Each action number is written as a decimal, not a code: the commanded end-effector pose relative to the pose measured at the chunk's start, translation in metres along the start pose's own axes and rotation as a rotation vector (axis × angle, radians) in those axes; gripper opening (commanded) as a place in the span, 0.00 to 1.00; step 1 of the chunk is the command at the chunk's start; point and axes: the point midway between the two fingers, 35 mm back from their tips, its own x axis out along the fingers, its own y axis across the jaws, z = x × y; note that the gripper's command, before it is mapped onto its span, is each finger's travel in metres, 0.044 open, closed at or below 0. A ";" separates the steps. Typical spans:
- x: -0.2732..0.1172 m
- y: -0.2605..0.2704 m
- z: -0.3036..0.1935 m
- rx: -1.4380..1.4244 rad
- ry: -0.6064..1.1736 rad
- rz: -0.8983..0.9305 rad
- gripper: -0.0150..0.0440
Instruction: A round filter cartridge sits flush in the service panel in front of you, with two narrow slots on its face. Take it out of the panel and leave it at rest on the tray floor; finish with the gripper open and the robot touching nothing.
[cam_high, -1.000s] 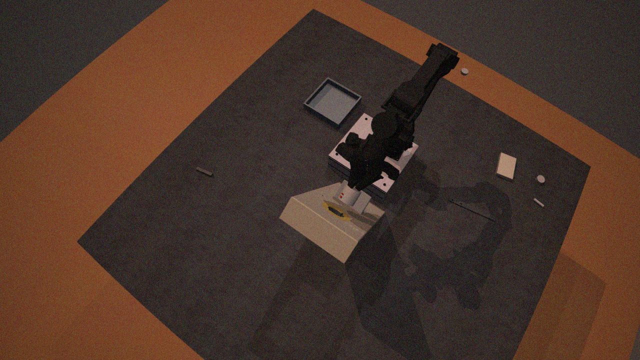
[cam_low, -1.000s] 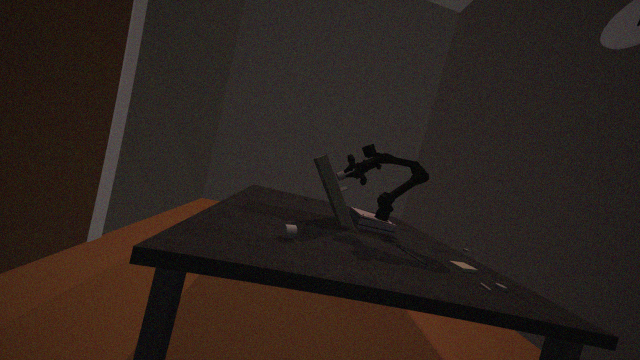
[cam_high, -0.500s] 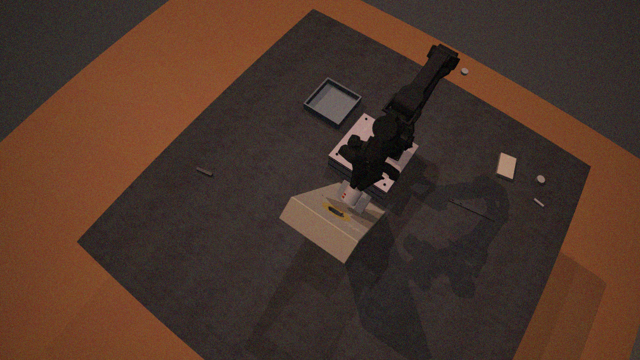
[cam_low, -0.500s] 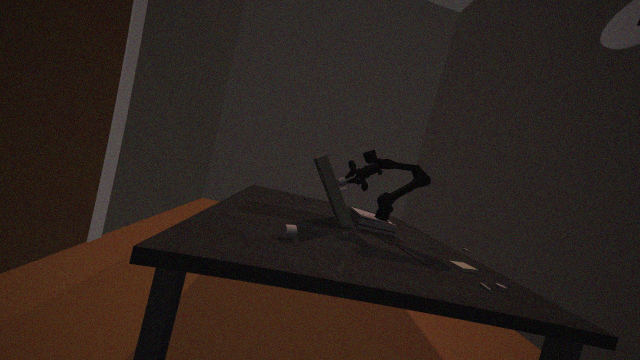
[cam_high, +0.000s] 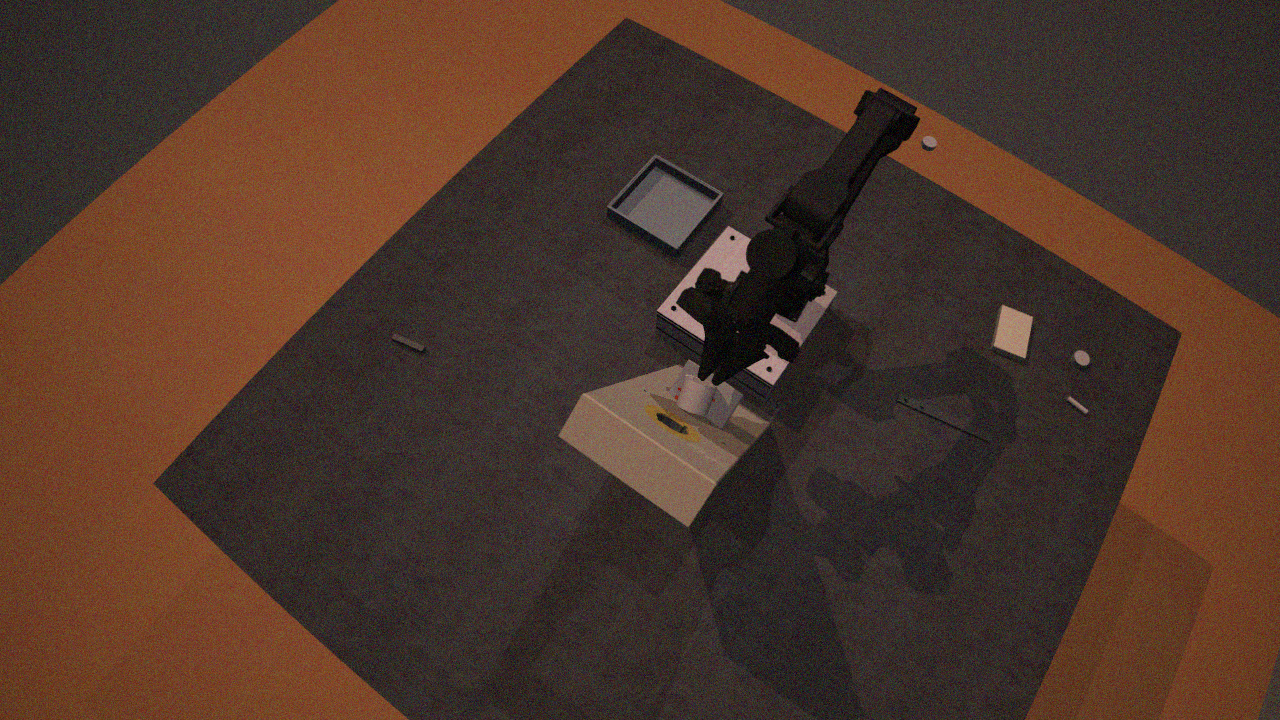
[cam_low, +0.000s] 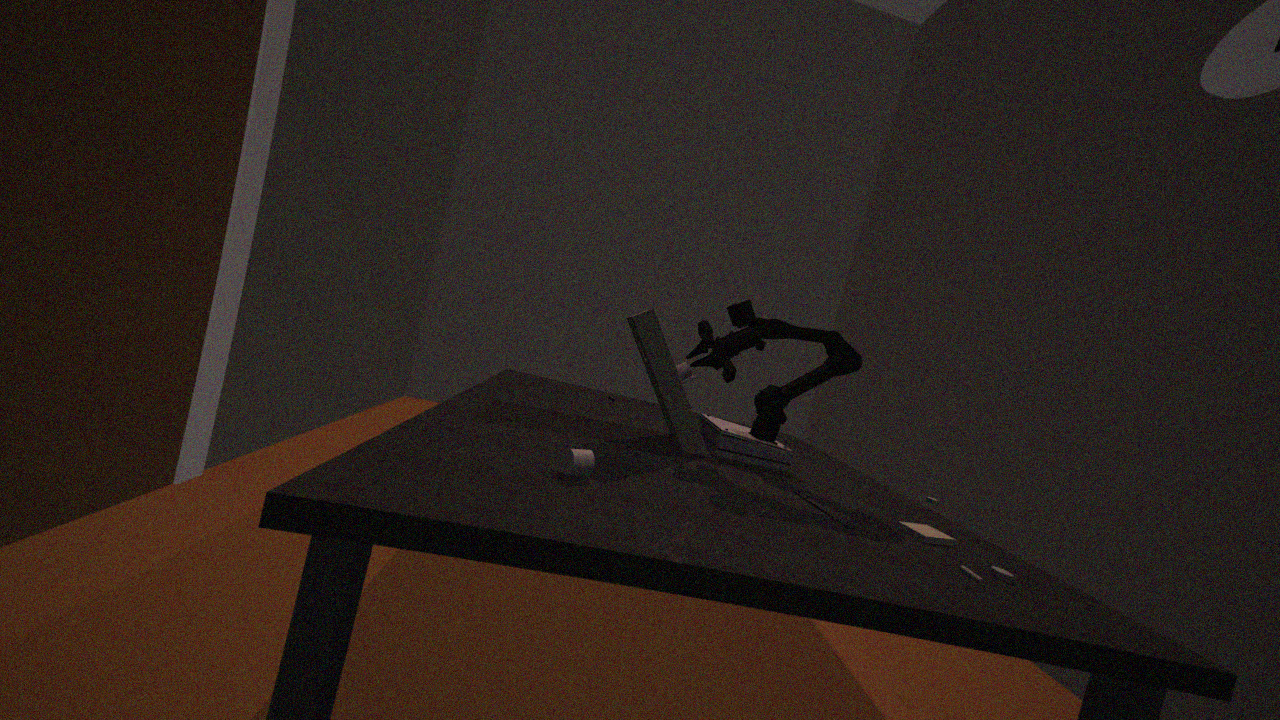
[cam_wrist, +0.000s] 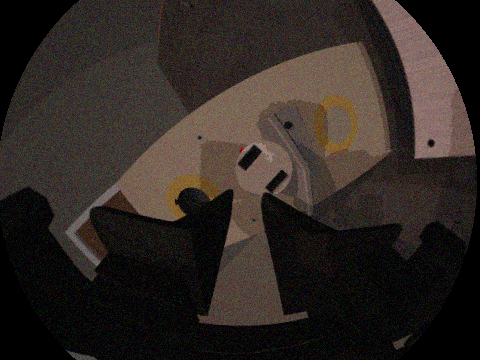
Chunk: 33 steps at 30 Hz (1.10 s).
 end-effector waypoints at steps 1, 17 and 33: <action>-0.003 0.011 -0.009 -0.004 0.009 0.004 0.44; -0.013 0.064 -0.048 -0.004 0.010 0.006 0.53; -0.041 0.087 -0.062 -0.529 -0.036 -0.089 0.77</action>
